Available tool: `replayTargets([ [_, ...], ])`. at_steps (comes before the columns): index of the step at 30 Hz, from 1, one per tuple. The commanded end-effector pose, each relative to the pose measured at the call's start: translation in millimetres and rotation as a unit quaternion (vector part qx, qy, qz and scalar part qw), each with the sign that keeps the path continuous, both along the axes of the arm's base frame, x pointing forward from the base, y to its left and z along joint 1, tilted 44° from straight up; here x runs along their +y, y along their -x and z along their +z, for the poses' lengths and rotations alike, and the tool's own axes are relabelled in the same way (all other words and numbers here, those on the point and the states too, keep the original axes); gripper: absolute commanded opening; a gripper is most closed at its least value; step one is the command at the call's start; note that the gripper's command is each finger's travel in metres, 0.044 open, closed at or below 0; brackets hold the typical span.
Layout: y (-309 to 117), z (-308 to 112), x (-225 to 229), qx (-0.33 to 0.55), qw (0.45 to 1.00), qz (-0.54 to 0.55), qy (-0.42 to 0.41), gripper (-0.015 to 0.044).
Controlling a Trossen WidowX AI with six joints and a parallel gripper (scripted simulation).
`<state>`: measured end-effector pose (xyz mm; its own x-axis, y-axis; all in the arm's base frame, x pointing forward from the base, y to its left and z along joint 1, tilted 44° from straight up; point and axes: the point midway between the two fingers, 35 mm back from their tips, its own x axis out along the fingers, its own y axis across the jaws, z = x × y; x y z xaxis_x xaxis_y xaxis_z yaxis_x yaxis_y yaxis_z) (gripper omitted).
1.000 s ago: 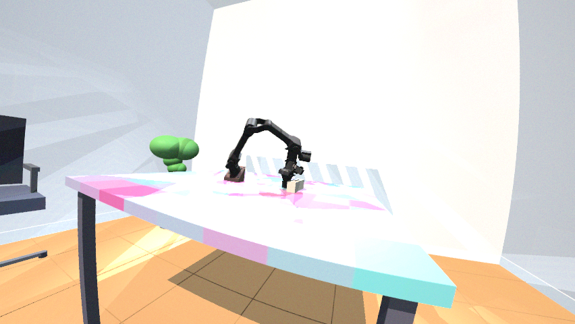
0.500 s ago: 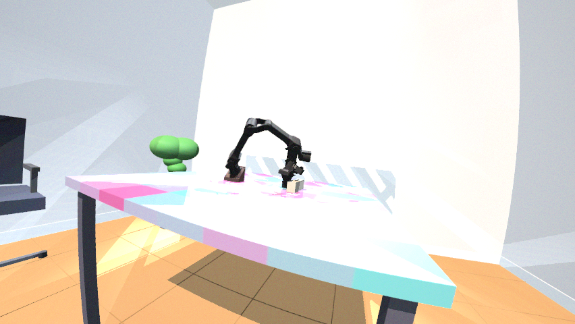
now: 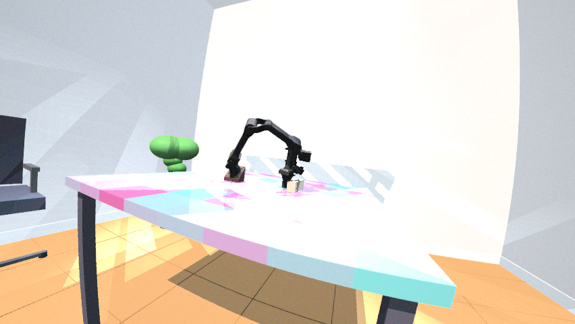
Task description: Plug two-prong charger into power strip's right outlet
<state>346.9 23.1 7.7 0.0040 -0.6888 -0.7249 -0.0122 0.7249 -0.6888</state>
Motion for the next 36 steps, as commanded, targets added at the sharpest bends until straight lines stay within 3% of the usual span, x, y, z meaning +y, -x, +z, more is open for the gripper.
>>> replayTargets([
  [1,-7.1,2.6,0.4,-0.013,1.0,0.002,0.002,0.0],
  [36,-0.4,0.5,0.1,0.003,1.0,0.0,0.001,0.0],
])
